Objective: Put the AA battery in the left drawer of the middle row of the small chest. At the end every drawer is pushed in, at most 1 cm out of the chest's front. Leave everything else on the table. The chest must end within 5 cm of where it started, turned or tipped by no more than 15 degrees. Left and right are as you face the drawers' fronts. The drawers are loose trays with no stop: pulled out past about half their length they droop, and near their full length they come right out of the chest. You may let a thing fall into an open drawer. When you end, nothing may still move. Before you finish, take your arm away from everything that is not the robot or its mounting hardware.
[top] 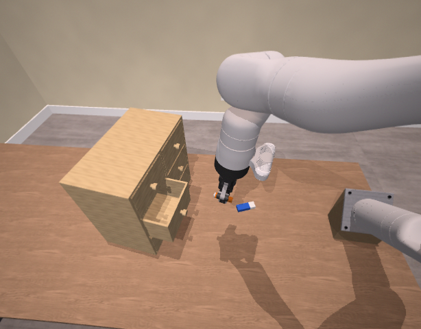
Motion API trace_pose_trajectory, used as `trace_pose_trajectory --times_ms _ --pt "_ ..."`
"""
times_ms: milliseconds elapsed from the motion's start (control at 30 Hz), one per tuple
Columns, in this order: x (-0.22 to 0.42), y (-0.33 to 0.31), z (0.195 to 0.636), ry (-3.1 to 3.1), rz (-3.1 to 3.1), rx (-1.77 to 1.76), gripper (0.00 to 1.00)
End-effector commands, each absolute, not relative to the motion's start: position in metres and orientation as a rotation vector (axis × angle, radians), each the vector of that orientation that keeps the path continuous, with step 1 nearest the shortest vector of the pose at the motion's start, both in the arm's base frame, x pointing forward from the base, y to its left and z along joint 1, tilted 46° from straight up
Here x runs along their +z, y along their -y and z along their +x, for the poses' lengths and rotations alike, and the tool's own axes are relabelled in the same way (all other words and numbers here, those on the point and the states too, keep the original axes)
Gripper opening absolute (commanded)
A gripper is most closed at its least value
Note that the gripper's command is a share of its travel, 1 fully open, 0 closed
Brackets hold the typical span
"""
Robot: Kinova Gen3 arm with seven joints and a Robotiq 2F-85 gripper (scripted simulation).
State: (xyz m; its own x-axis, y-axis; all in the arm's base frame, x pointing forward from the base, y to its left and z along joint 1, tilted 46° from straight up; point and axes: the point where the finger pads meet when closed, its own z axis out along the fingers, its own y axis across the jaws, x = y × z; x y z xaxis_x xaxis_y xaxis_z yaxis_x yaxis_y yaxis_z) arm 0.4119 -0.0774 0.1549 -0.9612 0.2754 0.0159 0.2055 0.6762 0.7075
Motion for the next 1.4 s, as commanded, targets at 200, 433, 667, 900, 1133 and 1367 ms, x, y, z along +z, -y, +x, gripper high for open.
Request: trace_pose_trajectory --times_ms 200,433,667,900,1133,1367 --pt "0.1562 0.0791 0.4107 -2.699 0.442 1.1 0.09" --pt "0.1559 0.0786 0.4099 -2.646 0.469 1.069 0.09" --pt "0.1556 0.0778 0.4091 -2.574 0.498 1.028 0.09" --pt "0.1554 0.0773 0.4084 -2.527 0.514 1.0 0.09" --pt "0.1551 0.0765 0.4076 -2.465 0.537 0.965 0.09" --pt "0.1548 0.0761 0.4078 -2.408 0.556 0.934 0.09"
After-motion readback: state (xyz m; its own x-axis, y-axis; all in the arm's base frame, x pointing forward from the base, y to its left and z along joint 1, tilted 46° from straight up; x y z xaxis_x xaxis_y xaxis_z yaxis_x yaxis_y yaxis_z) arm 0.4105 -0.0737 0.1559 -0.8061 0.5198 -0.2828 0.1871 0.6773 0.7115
